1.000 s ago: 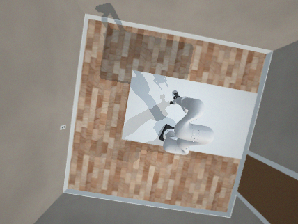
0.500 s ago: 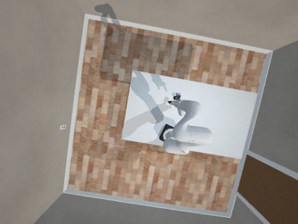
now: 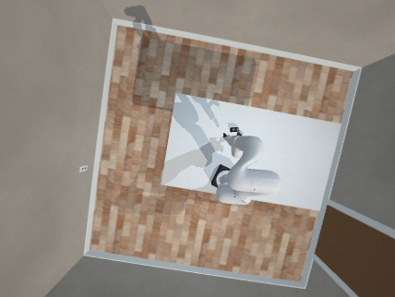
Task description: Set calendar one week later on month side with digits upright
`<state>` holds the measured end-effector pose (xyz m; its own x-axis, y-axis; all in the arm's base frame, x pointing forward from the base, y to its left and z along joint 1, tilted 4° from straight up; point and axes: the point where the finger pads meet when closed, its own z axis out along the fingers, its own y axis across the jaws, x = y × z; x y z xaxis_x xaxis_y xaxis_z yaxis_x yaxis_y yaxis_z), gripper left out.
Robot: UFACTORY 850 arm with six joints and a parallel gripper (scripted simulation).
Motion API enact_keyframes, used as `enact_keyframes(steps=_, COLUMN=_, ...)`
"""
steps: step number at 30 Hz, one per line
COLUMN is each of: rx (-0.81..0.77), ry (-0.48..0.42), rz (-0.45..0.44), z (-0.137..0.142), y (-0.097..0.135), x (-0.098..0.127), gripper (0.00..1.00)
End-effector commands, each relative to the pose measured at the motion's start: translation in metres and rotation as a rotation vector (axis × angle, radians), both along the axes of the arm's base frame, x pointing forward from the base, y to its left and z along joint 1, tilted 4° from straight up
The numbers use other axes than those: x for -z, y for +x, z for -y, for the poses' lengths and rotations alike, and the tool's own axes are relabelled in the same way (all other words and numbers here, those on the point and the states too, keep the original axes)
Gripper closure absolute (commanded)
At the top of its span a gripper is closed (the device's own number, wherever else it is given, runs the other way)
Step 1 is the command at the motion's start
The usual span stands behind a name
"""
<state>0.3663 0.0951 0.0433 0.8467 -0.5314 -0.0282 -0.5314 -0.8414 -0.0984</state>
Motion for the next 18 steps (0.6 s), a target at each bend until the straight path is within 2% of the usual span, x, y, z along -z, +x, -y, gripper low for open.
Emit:
enact_keyframes(steps=1, rx=0.172, ry=-0.011, rz=-0.025, z=0.0, y=-0.009, x=0.0, gripper=0.0)
enact_keyframes(steps=4, rx=0.182, ry=-0.012, rz=-0.026, z=0.0, y=-0.01, x=0.0, gripper=0.0)
enact_keyframes(steps=9, rx=0.369, ry=-0.02, rz=-0.046, z=0.0, y=-0.021, x=0.001, gripper=0.0)
enact_keyframes(steps=18, rx=0.392, ry=-0.021, rz=-0.049, z=0.0, y=-0.022, x=0.002, gripper=0.0)
